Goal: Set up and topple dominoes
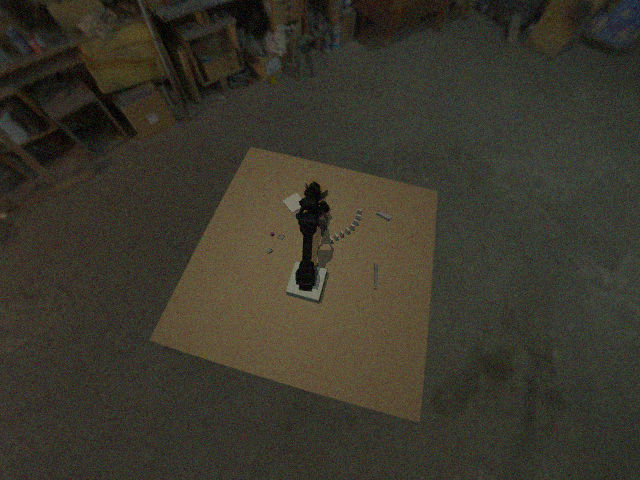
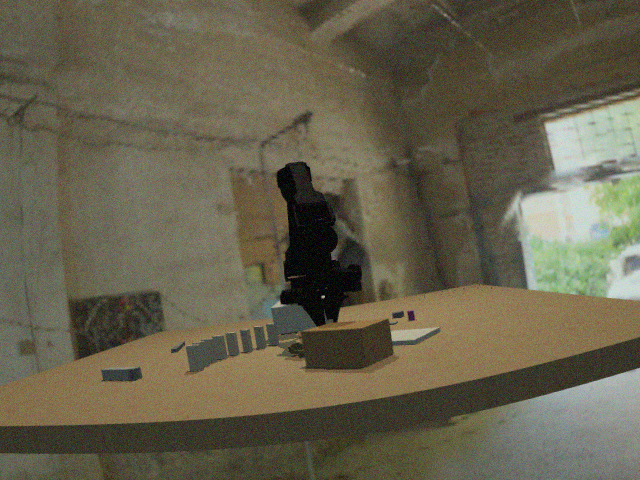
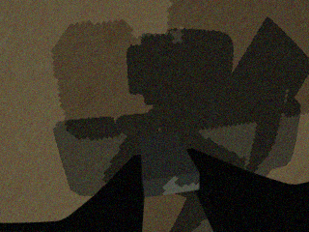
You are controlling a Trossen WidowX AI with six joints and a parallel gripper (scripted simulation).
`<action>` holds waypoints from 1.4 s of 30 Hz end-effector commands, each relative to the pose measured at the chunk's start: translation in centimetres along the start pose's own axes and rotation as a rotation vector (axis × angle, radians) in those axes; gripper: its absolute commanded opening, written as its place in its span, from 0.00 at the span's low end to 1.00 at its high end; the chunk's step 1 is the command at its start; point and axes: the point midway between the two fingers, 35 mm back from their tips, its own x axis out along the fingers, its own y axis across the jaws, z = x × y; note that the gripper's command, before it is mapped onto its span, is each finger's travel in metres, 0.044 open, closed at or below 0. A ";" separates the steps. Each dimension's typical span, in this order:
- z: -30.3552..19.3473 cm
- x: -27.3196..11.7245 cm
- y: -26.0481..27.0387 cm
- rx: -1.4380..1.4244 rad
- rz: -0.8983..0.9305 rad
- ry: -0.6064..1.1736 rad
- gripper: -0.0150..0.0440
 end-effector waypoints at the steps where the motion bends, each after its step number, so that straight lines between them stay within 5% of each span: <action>1: 0.0 0.1 0.1 -0.003 0.005 -0.002 0.44; 8: 0.2 -1.0 -0.1 -0.002 0.004 -0.002 0.44; 16: 0.1 -13.1 -0.1 0.000 0.000 0.000 0.44; 23: -0.2 -13.6 -0.1 0.020 0.000 0.000 0.44; 36: -15.6 -13.5 1.3 1.478 -0.007 0.015 0.44; 42: -16.4 -13.4 1.6 1.557 -0.007 0.015 0.44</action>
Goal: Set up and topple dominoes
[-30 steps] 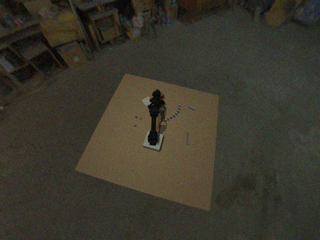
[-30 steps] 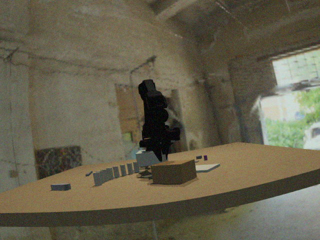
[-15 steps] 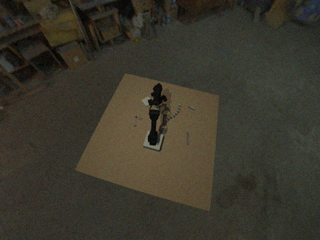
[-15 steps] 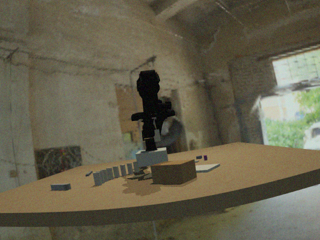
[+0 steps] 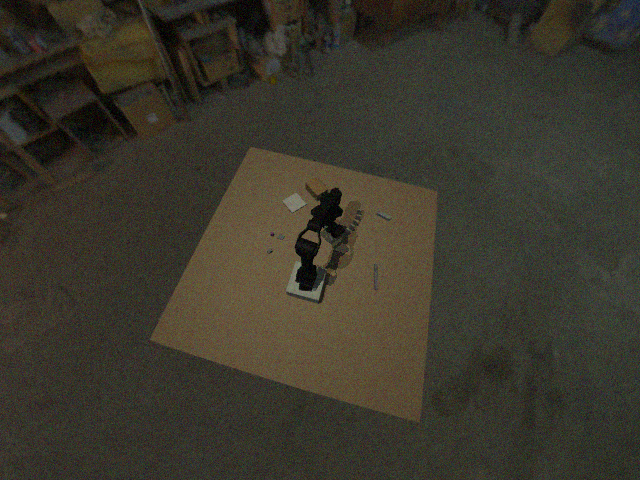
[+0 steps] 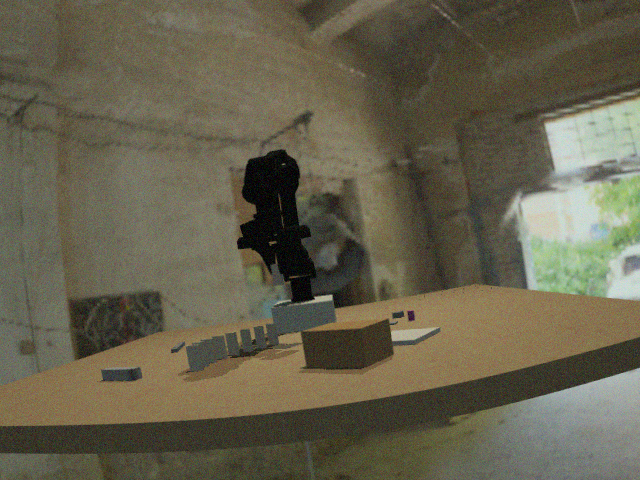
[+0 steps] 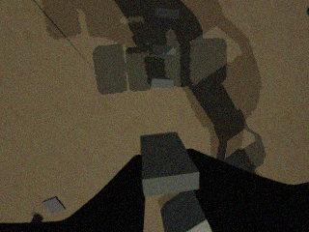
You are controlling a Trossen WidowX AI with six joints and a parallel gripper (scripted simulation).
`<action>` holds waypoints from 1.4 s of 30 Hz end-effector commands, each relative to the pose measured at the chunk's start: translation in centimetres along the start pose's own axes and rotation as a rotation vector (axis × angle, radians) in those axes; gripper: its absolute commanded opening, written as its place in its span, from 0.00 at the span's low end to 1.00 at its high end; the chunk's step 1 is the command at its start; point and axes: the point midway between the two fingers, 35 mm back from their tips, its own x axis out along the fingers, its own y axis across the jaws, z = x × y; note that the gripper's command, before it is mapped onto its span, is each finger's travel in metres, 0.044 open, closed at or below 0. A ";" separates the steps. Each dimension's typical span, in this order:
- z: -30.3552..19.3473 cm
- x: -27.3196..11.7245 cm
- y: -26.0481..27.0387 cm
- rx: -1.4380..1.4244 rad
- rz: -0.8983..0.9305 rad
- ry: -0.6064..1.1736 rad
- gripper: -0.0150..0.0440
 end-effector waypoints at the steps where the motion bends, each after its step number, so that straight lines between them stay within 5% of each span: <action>1: -0.9 0.0 -1.2 0.151 0.014 -0.006 0.44; 8: -0.8 0.4 -1.1 0.151 0.014 -0.007 0.44; 31: -0.8 12.9 -1.0 0.151 0.014 -0.006 0.44; 42: -0.9 13.2 -1.0 0.151 0.014 -0.006 0.44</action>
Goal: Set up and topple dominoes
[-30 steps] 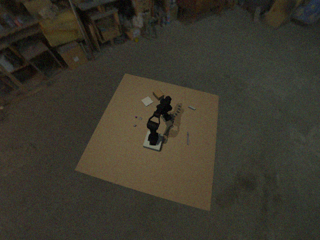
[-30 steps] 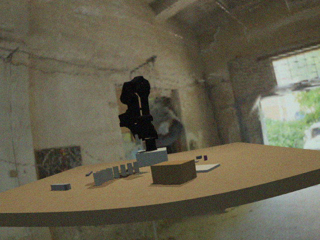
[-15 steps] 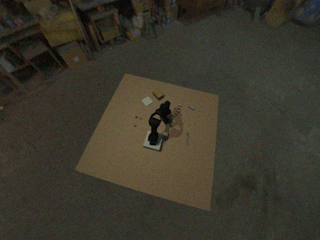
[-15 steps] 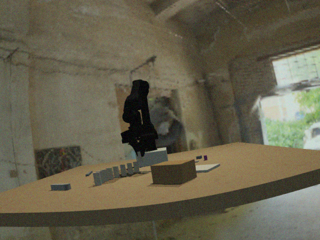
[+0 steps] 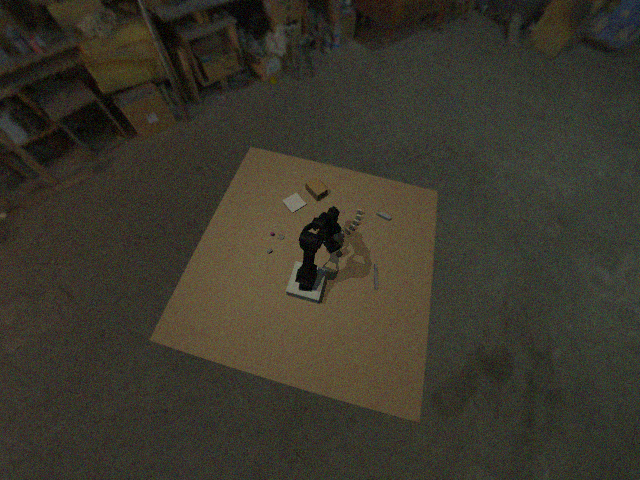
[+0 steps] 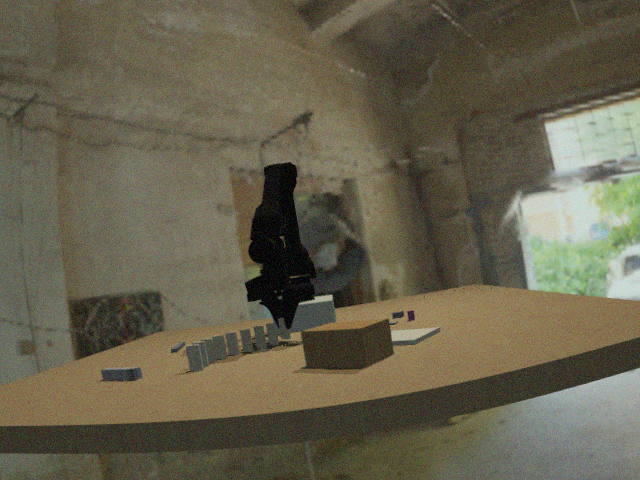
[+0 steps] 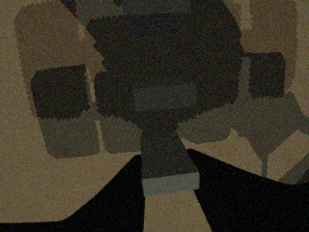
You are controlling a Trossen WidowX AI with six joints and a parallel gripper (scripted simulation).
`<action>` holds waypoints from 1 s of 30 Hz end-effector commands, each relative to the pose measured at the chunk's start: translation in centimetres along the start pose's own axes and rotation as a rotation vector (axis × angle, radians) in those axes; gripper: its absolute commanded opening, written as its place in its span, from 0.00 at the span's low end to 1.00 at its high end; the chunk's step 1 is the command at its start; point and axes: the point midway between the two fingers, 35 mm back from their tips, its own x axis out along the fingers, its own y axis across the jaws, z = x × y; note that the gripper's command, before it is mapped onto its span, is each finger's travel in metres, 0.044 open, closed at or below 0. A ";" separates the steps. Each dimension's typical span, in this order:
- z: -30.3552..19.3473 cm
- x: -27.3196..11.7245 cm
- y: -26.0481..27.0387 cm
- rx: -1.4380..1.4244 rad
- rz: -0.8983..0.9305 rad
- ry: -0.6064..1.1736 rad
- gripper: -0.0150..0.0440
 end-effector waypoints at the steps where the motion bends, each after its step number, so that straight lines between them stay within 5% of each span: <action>1: -0.1 0.1 0.0 0.003 0.002 0.005 0.44; 15: -0.1 0.1 0.0 0.003 0.002 0.005 1.00; 19: 0.1 -0.8 0.2 0.003 0.002 0.005 1.00; 26: 0.3 -11.9 0.1 0.000 -0.001 0.001 1.00; 30: 0.1 -13.0 0.0 0.000 -0.001 0.001 1.00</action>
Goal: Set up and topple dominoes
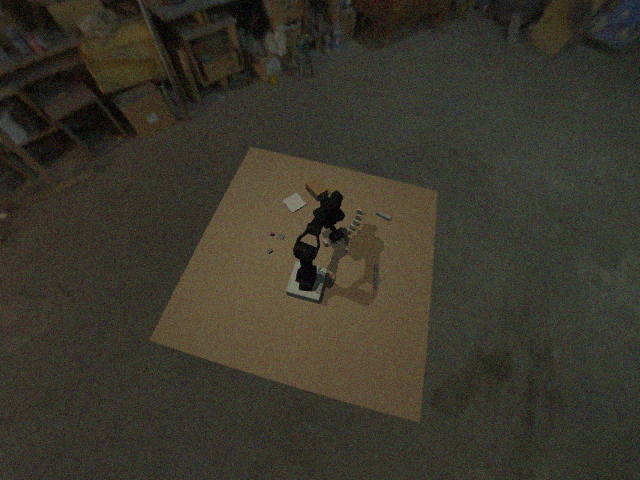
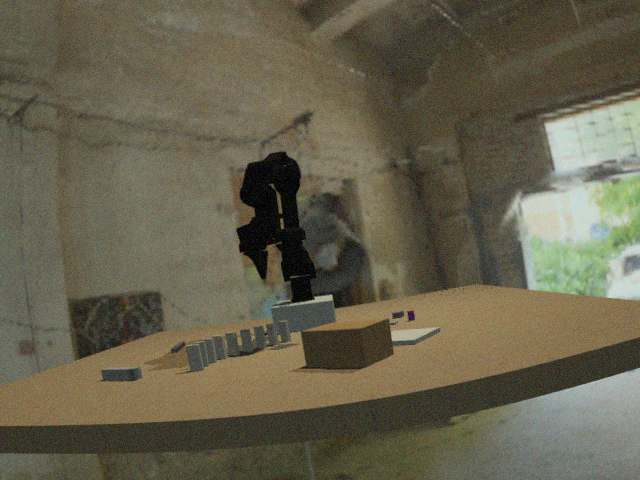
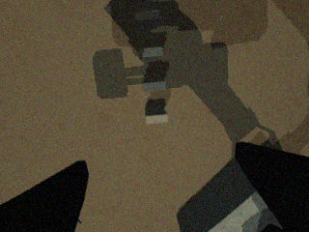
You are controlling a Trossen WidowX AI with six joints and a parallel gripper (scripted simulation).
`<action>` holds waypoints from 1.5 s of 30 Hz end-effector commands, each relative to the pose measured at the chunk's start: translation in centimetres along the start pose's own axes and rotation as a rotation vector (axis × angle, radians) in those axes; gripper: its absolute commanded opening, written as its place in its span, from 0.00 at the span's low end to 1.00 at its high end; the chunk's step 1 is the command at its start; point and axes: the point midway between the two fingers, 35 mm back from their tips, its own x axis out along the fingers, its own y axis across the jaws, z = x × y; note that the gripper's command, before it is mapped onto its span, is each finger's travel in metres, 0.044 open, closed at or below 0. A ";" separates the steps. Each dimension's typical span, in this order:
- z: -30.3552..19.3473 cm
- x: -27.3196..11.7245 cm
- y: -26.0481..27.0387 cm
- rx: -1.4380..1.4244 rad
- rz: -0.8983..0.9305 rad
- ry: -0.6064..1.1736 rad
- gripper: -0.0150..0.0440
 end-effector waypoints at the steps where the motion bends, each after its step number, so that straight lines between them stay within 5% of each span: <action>1: -0.5 -0.9 -0.4 -0.003 -0.010 0.016 1.00; 18: -4.4 5.3 -0.4 -1.553 0.013 0.024 0.25; 45: -4.4 5.4 -0.4 -1.570 0.013 0.024 0.25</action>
